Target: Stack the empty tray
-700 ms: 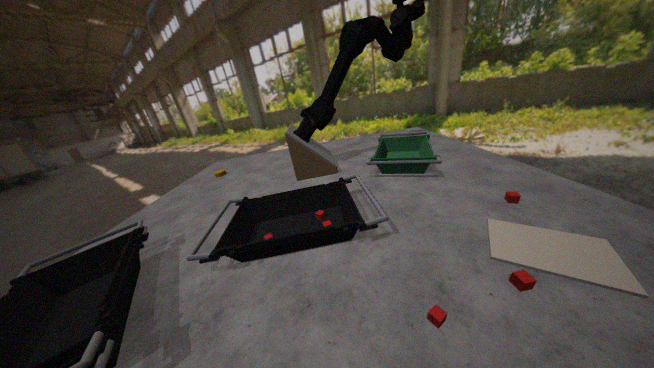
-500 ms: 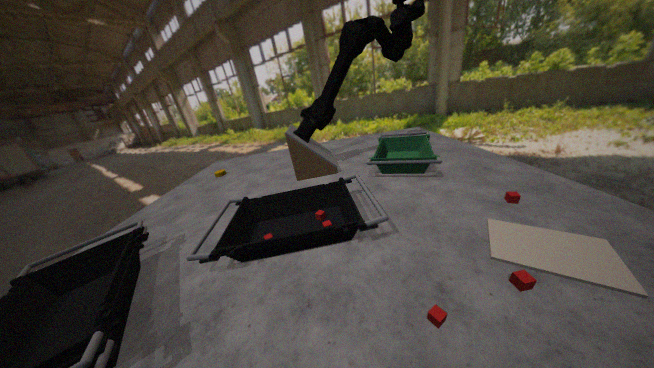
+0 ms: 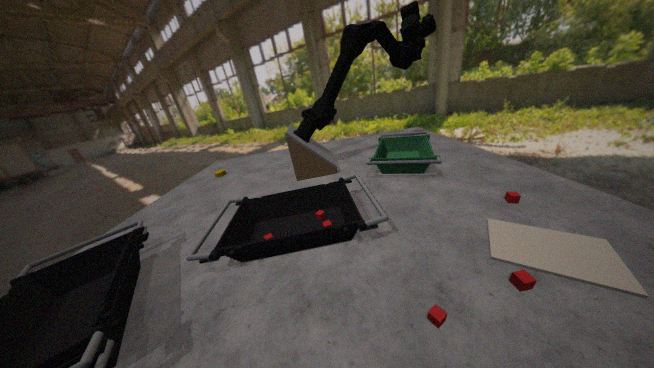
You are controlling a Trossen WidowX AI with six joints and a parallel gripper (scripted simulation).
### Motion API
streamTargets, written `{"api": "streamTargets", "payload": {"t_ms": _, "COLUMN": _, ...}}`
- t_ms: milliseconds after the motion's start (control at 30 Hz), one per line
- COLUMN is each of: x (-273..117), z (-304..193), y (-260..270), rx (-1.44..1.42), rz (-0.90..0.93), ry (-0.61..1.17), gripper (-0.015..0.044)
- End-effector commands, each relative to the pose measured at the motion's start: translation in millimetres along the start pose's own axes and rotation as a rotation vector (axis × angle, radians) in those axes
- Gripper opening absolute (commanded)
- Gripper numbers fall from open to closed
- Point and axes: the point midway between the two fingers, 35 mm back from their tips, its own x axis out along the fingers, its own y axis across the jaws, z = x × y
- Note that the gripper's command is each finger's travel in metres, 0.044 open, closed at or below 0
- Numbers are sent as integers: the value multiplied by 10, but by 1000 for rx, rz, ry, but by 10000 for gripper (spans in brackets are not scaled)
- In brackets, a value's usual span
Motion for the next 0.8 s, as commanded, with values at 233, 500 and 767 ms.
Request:
{"api": "streamTargets", "payload": {"t_ms": 233, "x": -894, "z": 522, "y": -1244, "rx": -186, "rz": -525, "ry": -21, "gripper": 86}}
{"api": "streamTargets", "payload": {"t_ms": 500, "x": -2007, "z": 1019, "y": -1778, "rx": -271, "rz": -917, "ry": -52, "gripper": 86}}
{"api": "streamTargets", "payload": {"t_ms": 767, "x": -3160, "z": 1487, "y": -1769, "rx": -330, "rz": -1251, "ry": -136, "gripper": 86}}
